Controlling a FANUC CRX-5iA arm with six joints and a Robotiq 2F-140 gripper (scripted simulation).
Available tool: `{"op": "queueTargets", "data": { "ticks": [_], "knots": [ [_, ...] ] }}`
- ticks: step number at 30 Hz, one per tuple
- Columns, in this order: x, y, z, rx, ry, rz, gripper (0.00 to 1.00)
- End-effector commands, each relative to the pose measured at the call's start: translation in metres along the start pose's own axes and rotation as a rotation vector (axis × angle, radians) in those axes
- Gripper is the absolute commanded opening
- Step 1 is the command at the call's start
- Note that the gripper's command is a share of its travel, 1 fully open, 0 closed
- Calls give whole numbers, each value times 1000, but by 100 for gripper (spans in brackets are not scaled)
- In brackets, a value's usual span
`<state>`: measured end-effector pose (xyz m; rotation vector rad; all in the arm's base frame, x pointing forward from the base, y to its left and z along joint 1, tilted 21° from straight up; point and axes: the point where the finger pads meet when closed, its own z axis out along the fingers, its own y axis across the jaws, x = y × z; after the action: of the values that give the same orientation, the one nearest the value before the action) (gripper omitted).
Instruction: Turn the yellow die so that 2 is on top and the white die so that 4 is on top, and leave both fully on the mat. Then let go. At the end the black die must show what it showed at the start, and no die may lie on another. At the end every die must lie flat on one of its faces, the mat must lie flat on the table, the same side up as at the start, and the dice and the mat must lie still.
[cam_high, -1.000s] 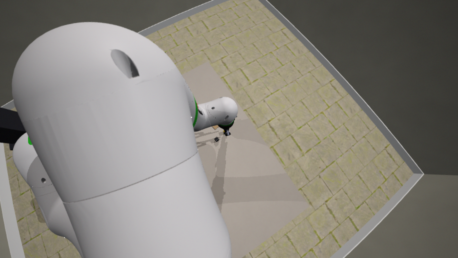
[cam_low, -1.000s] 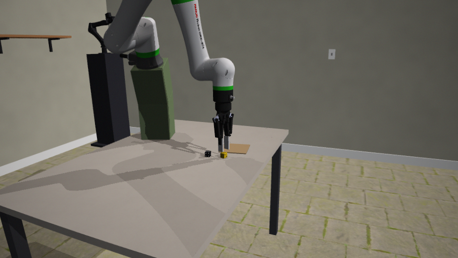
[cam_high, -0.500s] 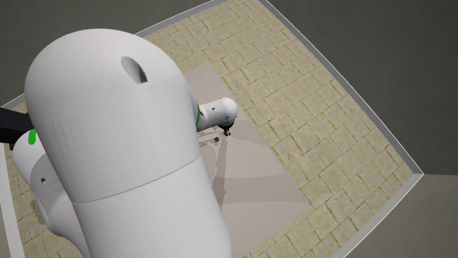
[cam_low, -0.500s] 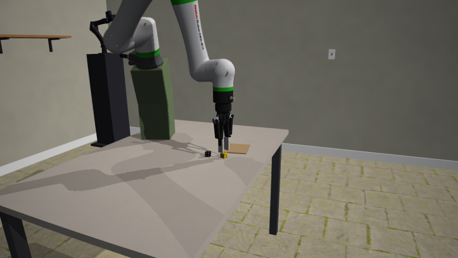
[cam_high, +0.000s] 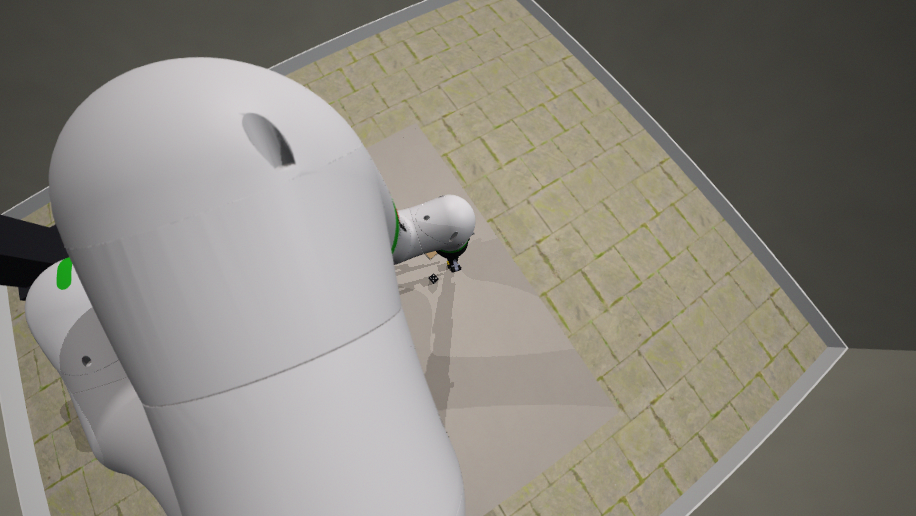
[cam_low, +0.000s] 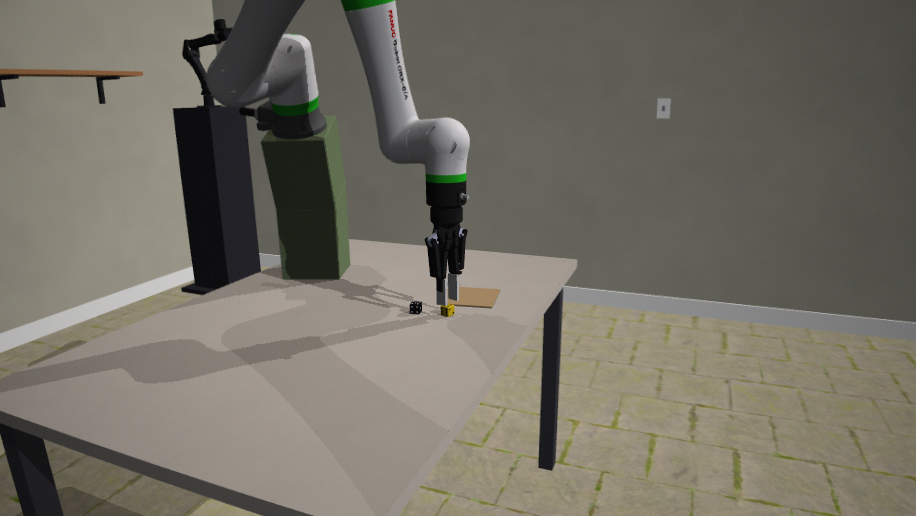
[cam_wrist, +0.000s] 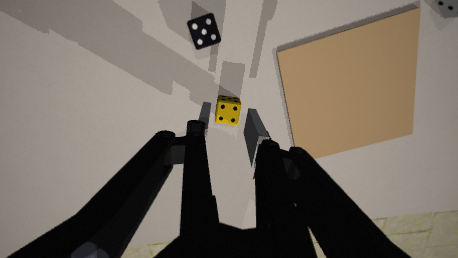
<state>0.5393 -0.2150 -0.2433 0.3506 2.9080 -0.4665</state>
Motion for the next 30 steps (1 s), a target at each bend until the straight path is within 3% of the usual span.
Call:
{"op": "queueTargets", "data": {
  "ticks": [1, 30],
  "knots": [
    [0, 0, 0, 0, 0, 0, 25],
    [0, 0, 6, 0, 0, 0, 25]
  ]
}}
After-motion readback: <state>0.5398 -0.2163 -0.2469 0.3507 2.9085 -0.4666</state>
